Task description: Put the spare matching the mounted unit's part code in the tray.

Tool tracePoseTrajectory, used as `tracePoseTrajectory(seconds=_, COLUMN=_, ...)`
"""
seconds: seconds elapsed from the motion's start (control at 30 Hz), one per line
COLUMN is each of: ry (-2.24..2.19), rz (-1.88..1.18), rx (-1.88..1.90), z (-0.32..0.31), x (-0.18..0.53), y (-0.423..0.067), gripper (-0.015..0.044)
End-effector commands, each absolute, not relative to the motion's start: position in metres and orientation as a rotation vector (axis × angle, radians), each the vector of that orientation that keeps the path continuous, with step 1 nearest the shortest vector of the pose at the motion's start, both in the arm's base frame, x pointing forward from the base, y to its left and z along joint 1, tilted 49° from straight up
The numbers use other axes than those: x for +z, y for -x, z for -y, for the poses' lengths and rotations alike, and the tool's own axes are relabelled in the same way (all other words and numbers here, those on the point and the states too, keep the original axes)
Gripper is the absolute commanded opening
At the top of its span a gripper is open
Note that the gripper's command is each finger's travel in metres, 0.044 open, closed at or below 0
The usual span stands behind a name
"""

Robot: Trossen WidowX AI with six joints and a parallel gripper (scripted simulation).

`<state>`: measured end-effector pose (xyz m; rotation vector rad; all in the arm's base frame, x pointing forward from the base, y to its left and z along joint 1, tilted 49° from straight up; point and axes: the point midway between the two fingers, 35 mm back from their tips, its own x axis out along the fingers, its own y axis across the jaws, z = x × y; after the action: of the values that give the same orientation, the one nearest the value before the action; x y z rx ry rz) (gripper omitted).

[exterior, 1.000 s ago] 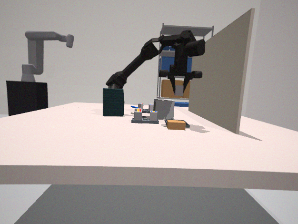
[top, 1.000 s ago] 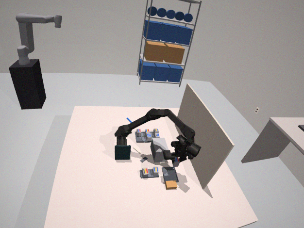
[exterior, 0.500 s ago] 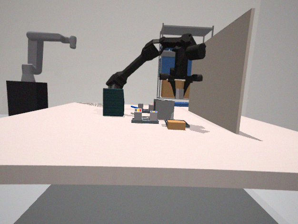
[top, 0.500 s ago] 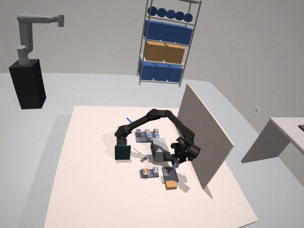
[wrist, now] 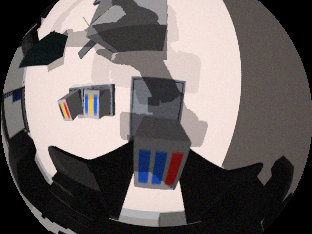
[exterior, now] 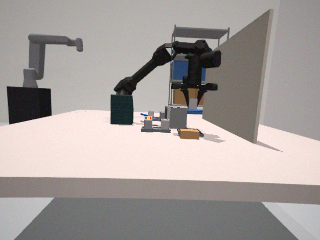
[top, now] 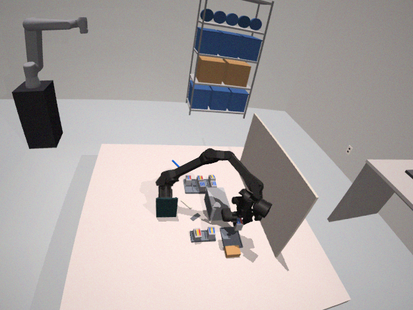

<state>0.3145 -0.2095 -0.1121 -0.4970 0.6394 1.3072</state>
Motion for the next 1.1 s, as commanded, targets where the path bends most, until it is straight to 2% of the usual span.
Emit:
tracePoseTrajectory(seconds=0.0, ry=0.490, rz=-0.640, rx=1.304, z=0.206, x=-0.115, y=-0.315, gripper=0.0000)
tracePoseTrajectory(seconds=1.07, ry=0.490, rz=-0.639, rx=1.304, z=0.184, x=-0.136, y=-0.320, gripper=0.0000)
